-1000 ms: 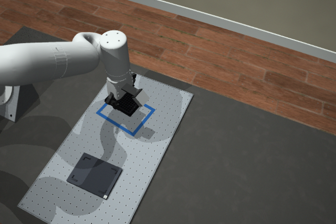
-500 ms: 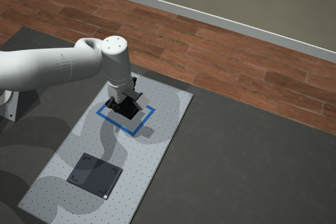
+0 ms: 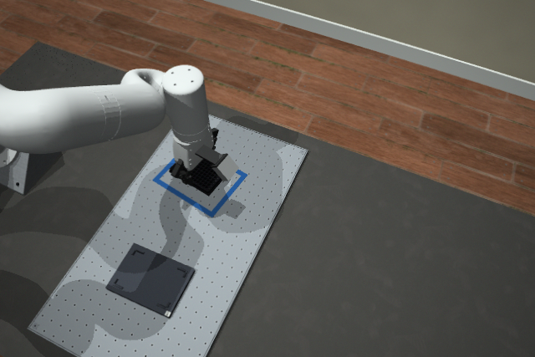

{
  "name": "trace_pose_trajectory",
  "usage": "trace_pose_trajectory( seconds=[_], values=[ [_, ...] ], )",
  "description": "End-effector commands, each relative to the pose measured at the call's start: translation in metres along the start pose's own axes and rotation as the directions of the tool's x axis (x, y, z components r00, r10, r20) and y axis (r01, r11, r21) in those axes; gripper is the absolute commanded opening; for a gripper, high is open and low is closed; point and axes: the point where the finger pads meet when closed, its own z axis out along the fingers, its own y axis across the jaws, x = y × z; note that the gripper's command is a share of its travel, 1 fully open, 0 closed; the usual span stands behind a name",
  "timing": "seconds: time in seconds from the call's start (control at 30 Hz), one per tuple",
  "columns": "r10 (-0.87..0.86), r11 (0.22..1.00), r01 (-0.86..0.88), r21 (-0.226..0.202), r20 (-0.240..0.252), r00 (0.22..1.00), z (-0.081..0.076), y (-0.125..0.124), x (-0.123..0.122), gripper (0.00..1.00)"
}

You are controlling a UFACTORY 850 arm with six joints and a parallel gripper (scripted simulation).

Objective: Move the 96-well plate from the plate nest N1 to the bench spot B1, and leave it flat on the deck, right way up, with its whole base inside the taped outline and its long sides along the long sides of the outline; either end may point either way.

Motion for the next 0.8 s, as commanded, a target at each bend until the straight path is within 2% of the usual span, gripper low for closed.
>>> trace_pose_trajectory(
  seconds=[0.0,0.17,0.77],
  values=[
    [0.001,1.000,-0.001,0.001,-0.002,1.000,0.0061,-0.0003,0.0008,0.00],
    [0.001,1.000,-0.001,0.001,-0.002,1.000,0.0111,-0.0003,0.0008,0.00],
    [0.001,1.000,-0.001,0.001,-0.002,1.000,0.0112,-0.0003,0.0008,0.00]
  ],
)
